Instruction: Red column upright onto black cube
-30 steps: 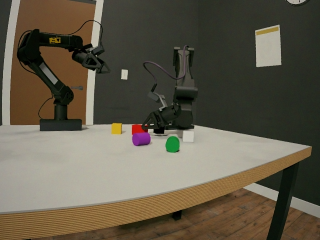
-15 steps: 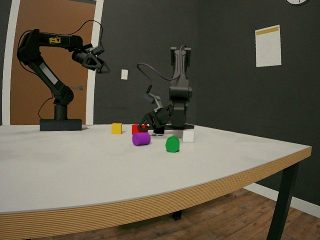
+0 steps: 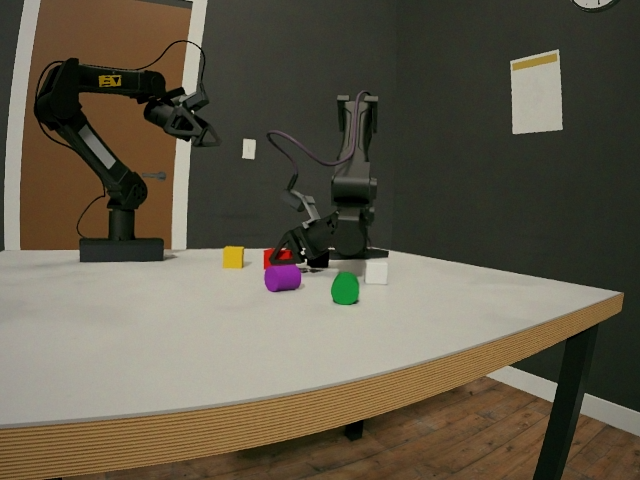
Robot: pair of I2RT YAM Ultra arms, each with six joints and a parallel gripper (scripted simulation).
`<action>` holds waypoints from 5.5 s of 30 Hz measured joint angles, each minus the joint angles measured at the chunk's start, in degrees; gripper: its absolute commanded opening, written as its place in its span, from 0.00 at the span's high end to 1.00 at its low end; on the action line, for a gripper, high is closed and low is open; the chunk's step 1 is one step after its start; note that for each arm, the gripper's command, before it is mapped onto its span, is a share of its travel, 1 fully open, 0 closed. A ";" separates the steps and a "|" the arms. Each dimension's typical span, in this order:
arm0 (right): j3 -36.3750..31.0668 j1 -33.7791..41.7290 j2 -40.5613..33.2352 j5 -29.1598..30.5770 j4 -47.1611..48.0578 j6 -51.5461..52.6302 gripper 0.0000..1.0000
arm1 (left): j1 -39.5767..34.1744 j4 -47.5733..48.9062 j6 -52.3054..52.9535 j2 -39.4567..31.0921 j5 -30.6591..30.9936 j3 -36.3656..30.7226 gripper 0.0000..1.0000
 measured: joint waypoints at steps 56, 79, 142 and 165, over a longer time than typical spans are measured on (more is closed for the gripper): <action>-5.92 -4.50 -7.67 -7.58 18.23 -21.11 0.00 | 4.48 -21.79 3.48 -19.89 -3.28 2.82 0.65; -16.22 -20.81 -23.12 -24.15 39.17 -48.43 0.00 | 13.33 -25.05 6.38 -26.93 -2.89 -7.96 0.65; -16.22 -21.29 -23.12 -25.94 39.36 -48.98 0.00 | -38.03 -32.92 -61.83 -26.56 -79.78 5.07 0.65; -16.22 -21.29 -23.12 -25.94 39.36 -48.98 0.00 | -38.42 -31.47 -63.56 -24.92 -80.98 3.63 0.65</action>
